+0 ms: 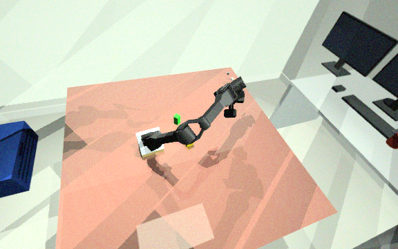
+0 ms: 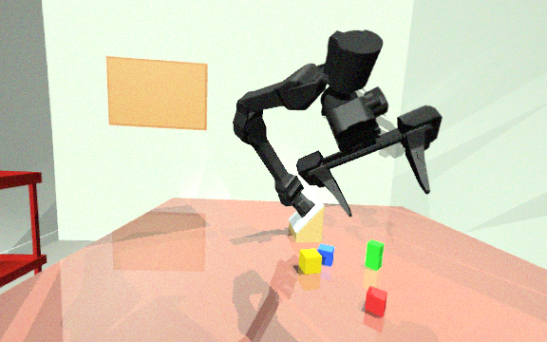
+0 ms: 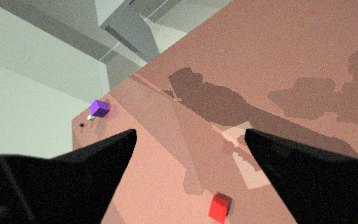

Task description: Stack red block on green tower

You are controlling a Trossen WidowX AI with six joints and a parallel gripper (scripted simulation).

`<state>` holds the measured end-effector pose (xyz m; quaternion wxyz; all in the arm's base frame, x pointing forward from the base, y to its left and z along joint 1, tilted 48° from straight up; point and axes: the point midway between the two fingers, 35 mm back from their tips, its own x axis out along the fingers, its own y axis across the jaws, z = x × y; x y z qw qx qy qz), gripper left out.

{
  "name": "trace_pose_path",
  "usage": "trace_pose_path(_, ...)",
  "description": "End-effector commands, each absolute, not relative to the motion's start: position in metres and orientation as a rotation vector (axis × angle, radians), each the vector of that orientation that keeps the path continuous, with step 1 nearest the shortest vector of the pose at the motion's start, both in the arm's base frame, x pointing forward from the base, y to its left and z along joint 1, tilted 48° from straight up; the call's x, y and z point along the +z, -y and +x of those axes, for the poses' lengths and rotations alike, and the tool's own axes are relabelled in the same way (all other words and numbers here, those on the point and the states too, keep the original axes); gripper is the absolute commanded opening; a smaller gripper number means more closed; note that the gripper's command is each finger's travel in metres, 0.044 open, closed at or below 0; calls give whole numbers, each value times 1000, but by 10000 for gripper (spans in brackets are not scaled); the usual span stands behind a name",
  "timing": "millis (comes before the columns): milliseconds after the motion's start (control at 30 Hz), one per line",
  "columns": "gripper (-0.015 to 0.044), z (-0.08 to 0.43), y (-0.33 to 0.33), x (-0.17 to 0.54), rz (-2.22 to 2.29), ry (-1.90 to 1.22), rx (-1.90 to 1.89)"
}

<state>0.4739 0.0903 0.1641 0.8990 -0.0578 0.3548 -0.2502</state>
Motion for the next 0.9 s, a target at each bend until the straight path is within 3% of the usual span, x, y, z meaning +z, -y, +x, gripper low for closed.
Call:
trace_pose_path(0, 440, 458, -86, 113, -97, -858, -603)
trace_pose_path(467, 440, 376, -56, 1, -40, -1093, -1091)
trace_pose_path(867, 440, 373, -29, -23, -43, -1096, -1118)
